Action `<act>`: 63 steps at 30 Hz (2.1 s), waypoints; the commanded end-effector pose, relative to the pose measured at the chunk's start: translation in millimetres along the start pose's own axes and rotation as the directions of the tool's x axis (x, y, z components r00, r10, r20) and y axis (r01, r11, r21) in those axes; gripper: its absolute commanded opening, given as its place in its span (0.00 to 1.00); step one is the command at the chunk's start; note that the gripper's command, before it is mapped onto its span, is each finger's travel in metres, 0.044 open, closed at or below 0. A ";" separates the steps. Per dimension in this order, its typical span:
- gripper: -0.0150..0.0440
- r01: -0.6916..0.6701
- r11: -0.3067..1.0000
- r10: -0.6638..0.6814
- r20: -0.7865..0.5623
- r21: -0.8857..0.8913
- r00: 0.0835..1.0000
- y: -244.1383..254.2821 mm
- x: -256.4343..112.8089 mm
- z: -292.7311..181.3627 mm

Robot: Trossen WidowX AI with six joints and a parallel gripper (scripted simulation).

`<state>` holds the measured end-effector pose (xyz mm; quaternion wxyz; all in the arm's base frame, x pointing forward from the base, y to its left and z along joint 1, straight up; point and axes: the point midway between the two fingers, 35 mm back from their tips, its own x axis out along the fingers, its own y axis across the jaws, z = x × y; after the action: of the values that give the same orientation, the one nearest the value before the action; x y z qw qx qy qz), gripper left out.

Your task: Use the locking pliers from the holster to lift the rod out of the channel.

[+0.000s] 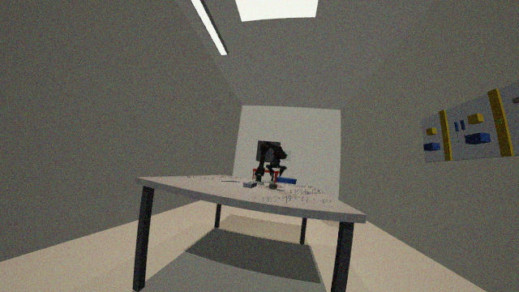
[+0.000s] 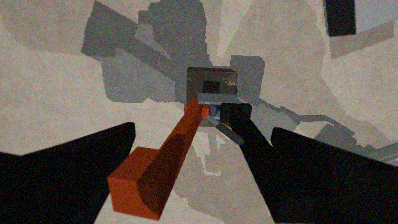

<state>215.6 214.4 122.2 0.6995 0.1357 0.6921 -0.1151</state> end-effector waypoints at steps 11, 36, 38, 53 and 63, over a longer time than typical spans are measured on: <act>0.98 0.008 1.000 -0.008 0.000 -0.005 1.000 -1.9 4.5 -0.1; 0.92 0.008 1.000 -0.008 0.000 -0.005 1.000 -1.9 4.5 -0.1; 0.92 0.008 1.000 -0.008 0.000 -0.005 1.000 -1.9 4.5 -0.1; 0.88 0.008 1.000 -0.008 0.000 -0.005 1.000 -1.9 4.5 -0.1; 0.86 0.008 1.000 -0.008 0.000 -0.005 1.000 -1.9 4.5 -0.1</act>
<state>214.7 213.4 118.4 0.6985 0.1340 0.6932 -0.1167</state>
